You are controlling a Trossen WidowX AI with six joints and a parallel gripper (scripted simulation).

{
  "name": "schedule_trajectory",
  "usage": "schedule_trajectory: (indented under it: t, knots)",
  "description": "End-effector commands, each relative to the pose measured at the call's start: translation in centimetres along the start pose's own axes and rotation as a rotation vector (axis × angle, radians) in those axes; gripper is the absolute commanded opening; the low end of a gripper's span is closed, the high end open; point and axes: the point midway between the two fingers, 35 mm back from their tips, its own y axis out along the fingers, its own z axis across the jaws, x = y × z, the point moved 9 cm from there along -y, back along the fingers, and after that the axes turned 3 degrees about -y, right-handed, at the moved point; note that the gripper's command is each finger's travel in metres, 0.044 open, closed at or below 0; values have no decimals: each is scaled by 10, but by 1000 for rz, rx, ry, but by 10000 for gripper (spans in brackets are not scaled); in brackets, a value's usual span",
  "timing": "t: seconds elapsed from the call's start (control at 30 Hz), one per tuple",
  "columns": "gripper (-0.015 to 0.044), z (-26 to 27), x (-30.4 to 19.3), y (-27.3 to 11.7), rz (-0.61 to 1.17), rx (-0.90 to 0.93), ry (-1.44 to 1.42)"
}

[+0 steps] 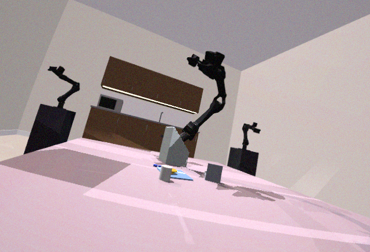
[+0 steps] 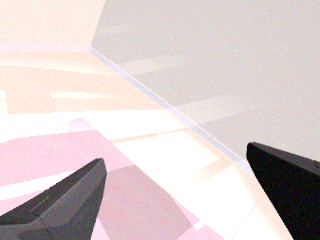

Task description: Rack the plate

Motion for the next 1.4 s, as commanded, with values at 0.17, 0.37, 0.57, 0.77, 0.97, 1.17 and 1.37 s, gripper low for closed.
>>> schedule_trajectory:
  t: [0.17,0.37,0.57,0.77,0.97,1.17,1.37]
  knots:
    - [400,28,-29,52,210,186,-156]
    - [400,47,-52,81,338,317,-244]
    - [400,66,-78,106,460,457,-319]
    - [400,85,-106,128,577,608,-381]
    - [400,105,-136,146,688,767,-425]
    - [400,124,-167,161,793,932,-448]
    - [400,137,-191,170,864,1053,-448]
